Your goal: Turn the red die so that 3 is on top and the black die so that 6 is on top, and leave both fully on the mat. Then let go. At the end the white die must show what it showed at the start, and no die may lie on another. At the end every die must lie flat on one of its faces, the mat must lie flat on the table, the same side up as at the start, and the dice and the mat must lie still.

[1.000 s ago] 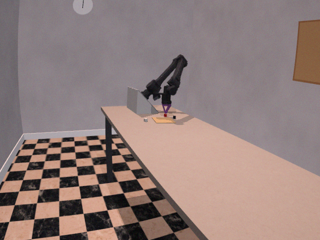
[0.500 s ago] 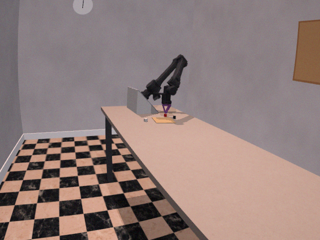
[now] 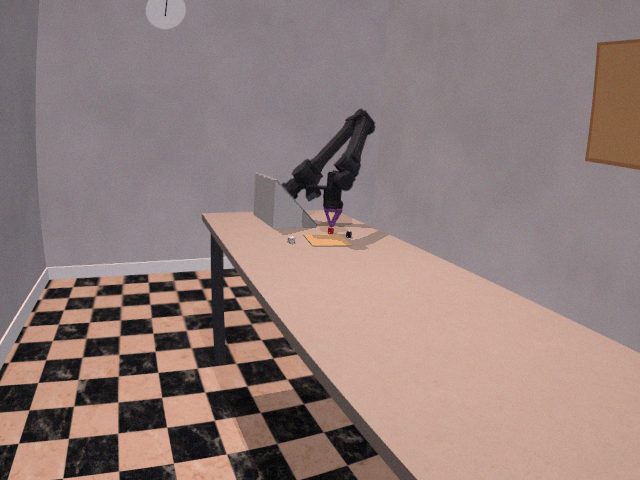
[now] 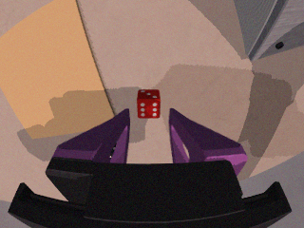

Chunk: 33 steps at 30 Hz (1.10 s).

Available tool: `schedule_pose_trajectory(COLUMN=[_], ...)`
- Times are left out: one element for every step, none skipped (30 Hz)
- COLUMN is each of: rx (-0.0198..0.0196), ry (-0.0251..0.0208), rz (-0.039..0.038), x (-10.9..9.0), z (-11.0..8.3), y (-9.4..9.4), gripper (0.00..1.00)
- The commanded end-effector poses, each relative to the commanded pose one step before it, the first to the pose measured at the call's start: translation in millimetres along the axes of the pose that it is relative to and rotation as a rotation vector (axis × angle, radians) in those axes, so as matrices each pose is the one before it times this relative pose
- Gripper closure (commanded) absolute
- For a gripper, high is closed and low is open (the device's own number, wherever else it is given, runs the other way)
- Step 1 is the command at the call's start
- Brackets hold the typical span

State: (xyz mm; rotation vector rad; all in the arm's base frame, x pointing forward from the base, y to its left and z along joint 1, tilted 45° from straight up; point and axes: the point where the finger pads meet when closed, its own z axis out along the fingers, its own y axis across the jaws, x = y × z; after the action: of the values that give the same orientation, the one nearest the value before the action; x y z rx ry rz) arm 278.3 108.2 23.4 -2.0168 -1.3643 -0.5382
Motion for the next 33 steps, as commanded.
schedule_pose_trajectory(rx=[-0.02129, 0.0, 0.0, 0.0, 0.0, 0.0, 0.0, -0.00002, -0.0001, -0.00023, -0.00037, -0.00051, -0.00063, -0.0007, 0.0, 0.0, -0.00073, -0.0007, -0.00063, -0.00051, -0.00037, -0.00023, -0.0001, -0.00002, 0.0, 0.0, 0.0, 0.0, 0.0, 0.0, 0.0, 0.0, 0.0], ry=[0.00858, 0.0, 0.0, 0.0, 0.0, 0.0, 0.0, 0.0, 0.00003, 0.00007, 0.00012, 0.00016, 0.0002, 0.00022, 0.0, 0.0, 0.00023, 0.00023, 0.0002, 0.00017, 0.00012, 0.00007, 0.00003, 0.00001, 0.0, 0.0, 0.0, 0.0, 0.0, 0.0, 0.0, 0.0, 0.0], rz=[-0.00147, 0.0, 0.0, 0.0, 0.0, 0.0, 0.0, -0.00002, -0.00011, -0.00027, -0.00045, -0.00061, -0.00075, -0.00083, 0.0, 0.0, -0.00086, -0.00083, -0.00075, -0.00061, -0.00044, -0.00027, -0.00011, -0.00002, 0.0, 0.0, 0.0, 0.0, 0.0, 0.0, 0.0, 0.0, 0.0], x=[1.7, 0.0, 0.0, 0.0, 0.0, 0.0, 0.0, 0.01, 0.07, 0.16, 0.27, 0.37, 0.46, 0.51, 0.0, 0.0, 0.53, 0.51, 0.46, 0.37, 0.27, 0.16, 0.07, 0.01, 0.0, 0.0, 0.0, 0.0, 0.0, 0.0, 0.0, 0.0, 0.0], z=[-3.19, 0.0, 0.0, 0.0, 0.0, 0.0, 0.0, 0.0, -0.02, -0.06, -0.1, -0.13, -0.16, -0.18, 0.0, 0.0, -0.19, -0.18, -0.16, -0.13, -0.1, -0.06, -0.02, 0.0, 0.0, 0.0, 0.0, 0.0, 0.0, 0.0, 0.0, 0.0, 0.0], y=[10.89, 0.0, 0.0, 0.0, 0.0, 0.0, 0.0, 0.01, 0.07, 0.17, 0.29, 0.4, 0.49, 0.54, 0.0, 0.0, 0.56, 0.54, 0.48, 0.4, 0.29, 0.17, 0.07, 0.01, 0.0, 0.0, 0.0, 0.0, 0.0, 0.0, 0.0, 0.0, 0.0], gripper=[0.65, 0.65, 0.65, 0.65, 0.65, 0.65, 0.65, 0.65, 0.65, 0.65, 0.65, 0.65, 0.65, 0.65, 0.65, 0.65, 0.65, 0.65, 0.65, 0.65, 0.65, 0.65, 0.65, 0.65, 0.65, 0.65, 0.65, 0.65, 0.65, 0.65, 0.65, 0.65, 0.65])
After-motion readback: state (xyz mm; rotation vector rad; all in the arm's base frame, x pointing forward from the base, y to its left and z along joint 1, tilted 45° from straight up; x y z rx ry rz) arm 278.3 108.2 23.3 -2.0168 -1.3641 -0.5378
